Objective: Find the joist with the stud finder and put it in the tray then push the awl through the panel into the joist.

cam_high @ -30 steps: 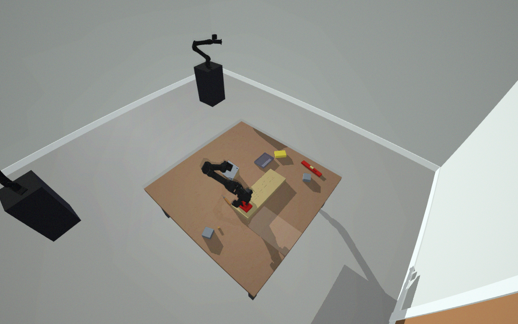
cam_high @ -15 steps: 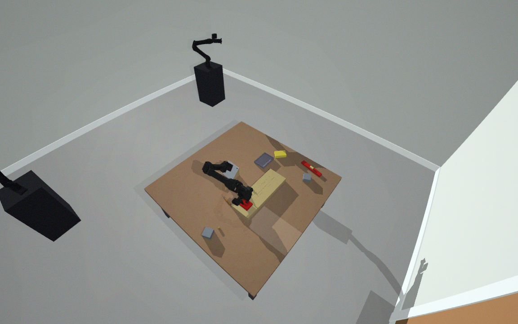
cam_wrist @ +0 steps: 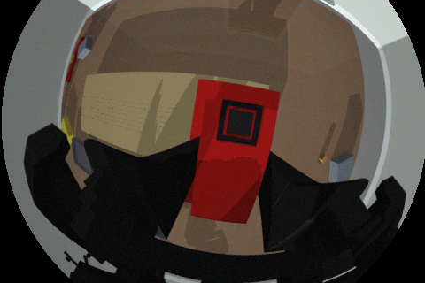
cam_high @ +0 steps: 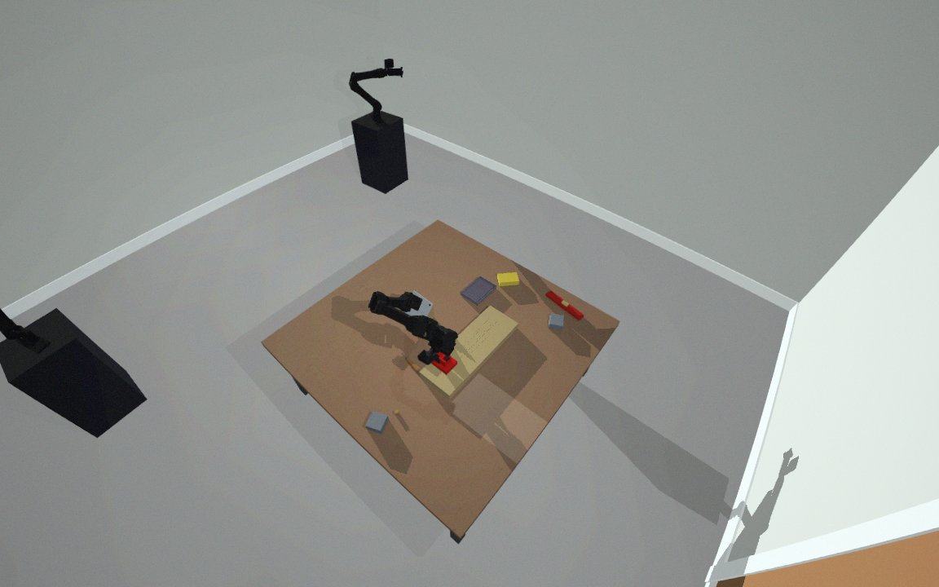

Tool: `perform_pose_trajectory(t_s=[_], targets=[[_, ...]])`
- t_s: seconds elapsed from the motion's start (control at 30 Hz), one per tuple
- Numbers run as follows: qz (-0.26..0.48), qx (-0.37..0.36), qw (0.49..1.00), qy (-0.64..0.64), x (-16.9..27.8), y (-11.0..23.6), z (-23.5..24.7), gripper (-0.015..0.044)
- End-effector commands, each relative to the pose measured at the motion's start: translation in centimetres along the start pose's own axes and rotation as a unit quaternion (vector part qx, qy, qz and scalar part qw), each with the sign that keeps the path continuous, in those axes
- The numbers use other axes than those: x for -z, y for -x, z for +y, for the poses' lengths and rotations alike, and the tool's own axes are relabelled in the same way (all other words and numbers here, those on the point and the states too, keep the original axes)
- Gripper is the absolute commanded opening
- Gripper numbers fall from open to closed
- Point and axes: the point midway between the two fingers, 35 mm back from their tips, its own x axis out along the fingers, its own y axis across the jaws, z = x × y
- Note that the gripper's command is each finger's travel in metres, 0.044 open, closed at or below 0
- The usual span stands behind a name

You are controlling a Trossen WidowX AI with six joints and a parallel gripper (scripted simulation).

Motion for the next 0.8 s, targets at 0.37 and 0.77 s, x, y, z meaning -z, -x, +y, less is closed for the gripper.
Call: perform_pose_trajectory(t_s=[0.37, 0.77], targets=[[-0.023, -0.073, 0.987, 0.142, -3.0, 1.1, 11.8, 0.0], [-0.037, -0.135, 0.946, 0.293, -2.2, 2.6, 24.7, 0.0]])
